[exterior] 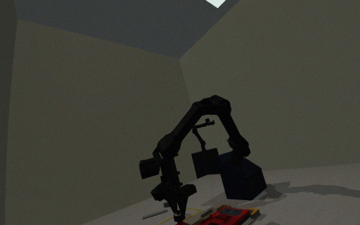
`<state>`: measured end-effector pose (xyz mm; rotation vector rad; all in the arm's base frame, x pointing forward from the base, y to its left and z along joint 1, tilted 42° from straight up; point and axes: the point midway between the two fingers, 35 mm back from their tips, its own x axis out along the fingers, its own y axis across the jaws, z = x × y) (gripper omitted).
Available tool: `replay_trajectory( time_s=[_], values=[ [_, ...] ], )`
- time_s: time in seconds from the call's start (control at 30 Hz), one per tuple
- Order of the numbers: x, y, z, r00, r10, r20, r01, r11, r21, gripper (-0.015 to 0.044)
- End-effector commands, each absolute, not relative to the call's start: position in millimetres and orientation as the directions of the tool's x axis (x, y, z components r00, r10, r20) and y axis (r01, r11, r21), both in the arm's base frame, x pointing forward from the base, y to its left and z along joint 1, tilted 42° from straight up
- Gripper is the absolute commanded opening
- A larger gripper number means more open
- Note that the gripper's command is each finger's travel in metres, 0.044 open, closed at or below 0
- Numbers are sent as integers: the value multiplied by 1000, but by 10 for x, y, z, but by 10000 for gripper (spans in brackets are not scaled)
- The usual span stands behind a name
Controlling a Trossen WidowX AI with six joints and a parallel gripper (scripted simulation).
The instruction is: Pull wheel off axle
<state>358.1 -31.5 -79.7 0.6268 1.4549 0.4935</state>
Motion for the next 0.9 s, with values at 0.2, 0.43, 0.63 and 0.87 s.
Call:
replay_trajectory(
  time_s=[0.2, 0.43, 0.63, 0.87],
  values=[
    [3567, -415, -686, 94, 653, -751, 93, 746, 660, 184],
    [3563, -568, -530, 94, 652, -752, 93, 747, 659, 300],
    [3541, -733, -352, 94, 652, -753, 93, 747, 658, 300],
    [3557, -673, -426, 94, 651, -753, 94, 747, 658, 300]
  ],
)
